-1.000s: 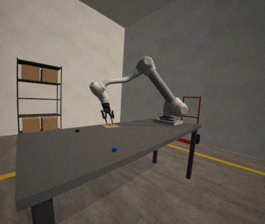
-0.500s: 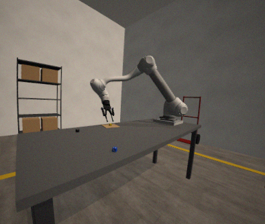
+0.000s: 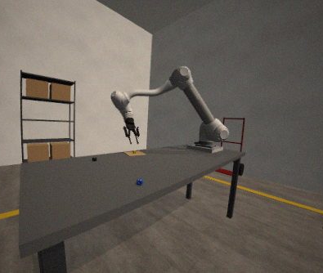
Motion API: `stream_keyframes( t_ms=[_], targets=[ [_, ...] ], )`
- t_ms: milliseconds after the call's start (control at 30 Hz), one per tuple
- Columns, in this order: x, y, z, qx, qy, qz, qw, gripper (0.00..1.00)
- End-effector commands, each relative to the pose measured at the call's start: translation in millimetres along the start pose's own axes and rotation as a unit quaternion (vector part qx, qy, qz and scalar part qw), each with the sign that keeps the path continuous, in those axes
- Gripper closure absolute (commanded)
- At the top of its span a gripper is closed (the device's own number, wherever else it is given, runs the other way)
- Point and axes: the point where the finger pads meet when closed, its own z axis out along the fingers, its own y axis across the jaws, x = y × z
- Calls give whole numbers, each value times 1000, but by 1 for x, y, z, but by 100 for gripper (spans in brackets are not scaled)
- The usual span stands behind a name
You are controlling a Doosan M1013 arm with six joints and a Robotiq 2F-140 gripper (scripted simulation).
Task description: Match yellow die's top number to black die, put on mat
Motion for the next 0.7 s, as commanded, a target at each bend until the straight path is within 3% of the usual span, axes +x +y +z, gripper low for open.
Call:
stream_keyframes(
  t_ms=[0, 200, 333, 400, 533, 667],
  targets=[
    [-2, 0, -2, 0, 0, 0, 1000, 60],
    [-2, 0, -1, -1, 8, 0, 1000, 60],
    [-3, 2, 1, -4, 60, 2, 998, 60],
    [-3, 2, 1, -4, 60, 2, 998, 60],
    [-6, 1, -1, -1, 119, 1, 993, 60],
    [-11, 0, -1, 0, 130, 0, 991, 60]
  ],
)
